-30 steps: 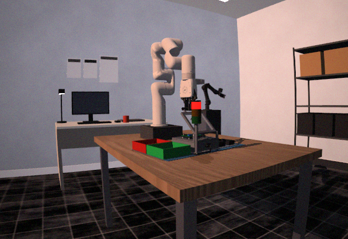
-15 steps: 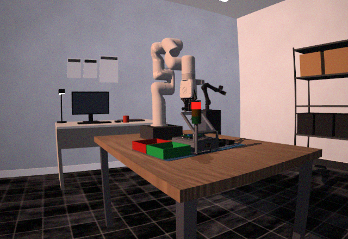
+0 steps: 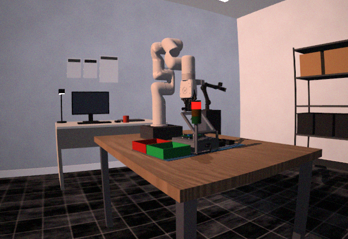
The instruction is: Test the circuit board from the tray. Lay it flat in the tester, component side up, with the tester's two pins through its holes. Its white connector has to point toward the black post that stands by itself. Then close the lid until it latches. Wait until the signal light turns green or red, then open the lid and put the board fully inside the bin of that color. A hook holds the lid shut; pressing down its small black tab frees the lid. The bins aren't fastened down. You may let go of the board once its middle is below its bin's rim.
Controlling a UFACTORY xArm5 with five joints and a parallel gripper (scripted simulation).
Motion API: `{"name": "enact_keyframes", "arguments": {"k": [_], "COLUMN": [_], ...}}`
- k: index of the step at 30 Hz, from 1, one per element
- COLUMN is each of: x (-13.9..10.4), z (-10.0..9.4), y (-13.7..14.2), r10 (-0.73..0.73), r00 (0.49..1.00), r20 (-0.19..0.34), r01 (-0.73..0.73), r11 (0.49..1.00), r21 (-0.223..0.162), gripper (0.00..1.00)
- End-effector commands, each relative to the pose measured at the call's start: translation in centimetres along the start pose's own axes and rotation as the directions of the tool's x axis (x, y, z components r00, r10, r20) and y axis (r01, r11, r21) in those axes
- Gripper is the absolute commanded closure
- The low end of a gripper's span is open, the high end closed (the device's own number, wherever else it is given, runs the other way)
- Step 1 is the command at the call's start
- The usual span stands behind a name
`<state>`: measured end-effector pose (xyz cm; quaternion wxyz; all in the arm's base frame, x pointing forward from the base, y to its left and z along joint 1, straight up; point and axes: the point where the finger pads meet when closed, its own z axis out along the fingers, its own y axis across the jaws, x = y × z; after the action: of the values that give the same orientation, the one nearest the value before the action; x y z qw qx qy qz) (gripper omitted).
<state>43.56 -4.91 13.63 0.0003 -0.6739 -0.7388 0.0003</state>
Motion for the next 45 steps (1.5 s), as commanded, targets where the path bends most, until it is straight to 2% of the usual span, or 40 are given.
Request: {"name": "enact_keyframes", "arguments": {"k": [1,36,45], "x": [0.0,0.0,0.0], "z": [-0.1,-0.2,-1.4], "y": [0.1,0.1,1.3], "r10": [0.000,0.000,0.000], "r00": [1.000,1.000,1.000], "r20": [0.001,0.001,0.001], "r01": [0.000,0.000,0.000], "r11": [1.000,1.000,1.000], "r21": [-0.004,-0.004,-0.004], "gripper": [1.00,1.00,1.00]}}
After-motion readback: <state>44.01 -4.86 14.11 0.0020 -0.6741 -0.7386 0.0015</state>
